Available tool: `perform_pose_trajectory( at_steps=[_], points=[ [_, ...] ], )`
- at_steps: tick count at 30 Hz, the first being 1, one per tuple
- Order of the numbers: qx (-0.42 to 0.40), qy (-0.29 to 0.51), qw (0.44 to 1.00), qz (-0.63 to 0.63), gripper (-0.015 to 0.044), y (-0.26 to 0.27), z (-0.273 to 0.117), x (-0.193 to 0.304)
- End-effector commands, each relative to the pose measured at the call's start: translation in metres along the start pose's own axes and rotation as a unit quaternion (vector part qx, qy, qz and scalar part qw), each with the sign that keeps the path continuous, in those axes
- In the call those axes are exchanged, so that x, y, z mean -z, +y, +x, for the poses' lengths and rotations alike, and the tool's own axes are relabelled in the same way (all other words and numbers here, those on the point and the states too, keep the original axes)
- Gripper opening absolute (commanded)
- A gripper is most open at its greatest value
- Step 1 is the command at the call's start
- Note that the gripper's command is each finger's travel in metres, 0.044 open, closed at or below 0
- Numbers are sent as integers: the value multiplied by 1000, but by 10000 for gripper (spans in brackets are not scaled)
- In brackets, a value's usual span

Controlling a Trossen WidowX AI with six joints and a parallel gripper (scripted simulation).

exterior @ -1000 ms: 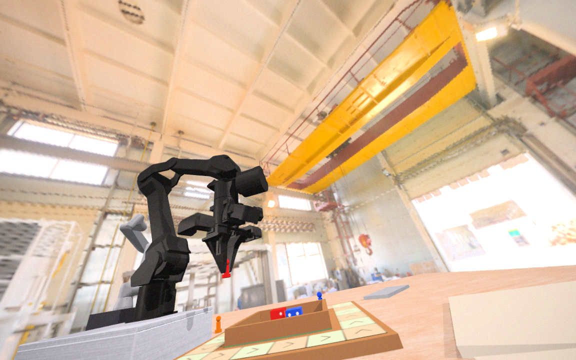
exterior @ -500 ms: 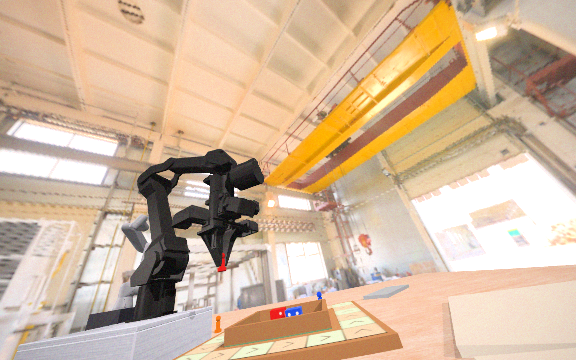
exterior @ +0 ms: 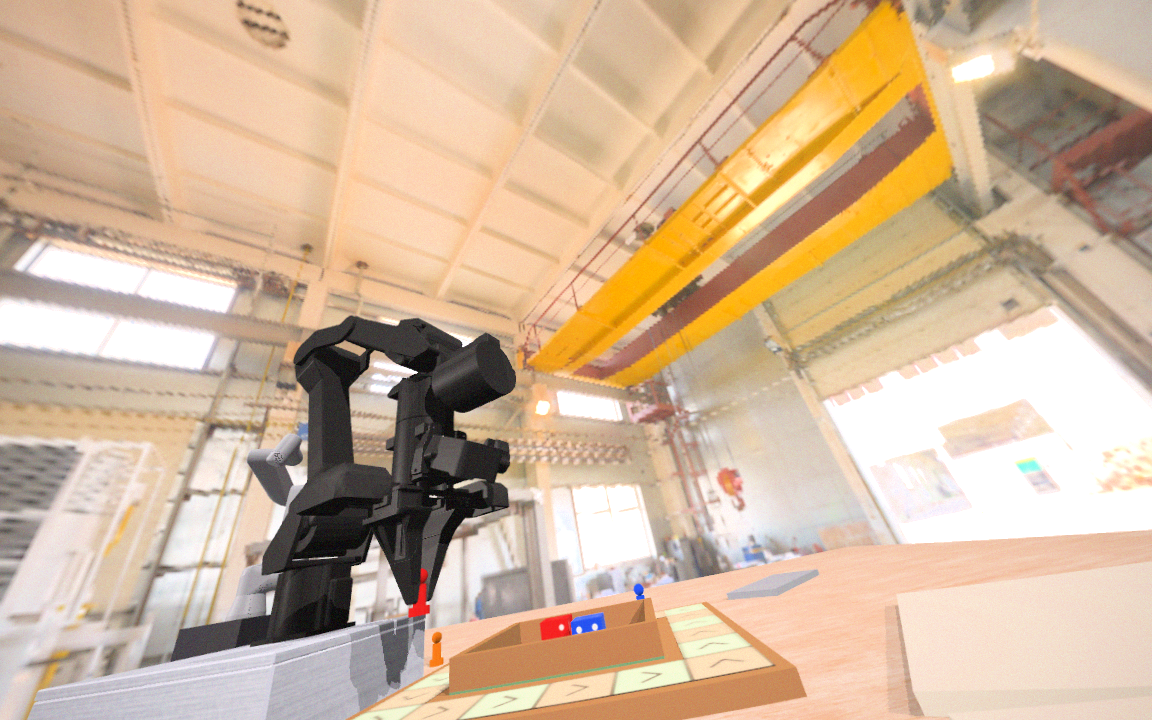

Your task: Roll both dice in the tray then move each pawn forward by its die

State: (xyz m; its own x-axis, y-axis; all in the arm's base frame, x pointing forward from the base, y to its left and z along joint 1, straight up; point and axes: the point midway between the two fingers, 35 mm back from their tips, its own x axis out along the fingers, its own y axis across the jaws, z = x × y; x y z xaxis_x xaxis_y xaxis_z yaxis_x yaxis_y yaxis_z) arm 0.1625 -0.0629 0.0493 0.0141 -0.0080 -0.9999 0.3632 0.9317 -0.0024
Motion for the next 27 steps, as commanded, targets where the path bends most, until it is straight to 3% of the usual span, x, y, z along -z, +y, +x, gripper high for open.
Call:
perform_pose_trajectory(
  at_steps=[1, 8, 25, 27],
  points=[
    [2, 1, 1000, -2, 0, -2, 9, 0],
    [2, 1, 1000, -2, 0, -2, 36, 1],
    [2, 1, 1000, -2, 0, -2, 54, 1],
    [0, 0, 1000, 0, 53, -2, 49, 0]
  ],
)
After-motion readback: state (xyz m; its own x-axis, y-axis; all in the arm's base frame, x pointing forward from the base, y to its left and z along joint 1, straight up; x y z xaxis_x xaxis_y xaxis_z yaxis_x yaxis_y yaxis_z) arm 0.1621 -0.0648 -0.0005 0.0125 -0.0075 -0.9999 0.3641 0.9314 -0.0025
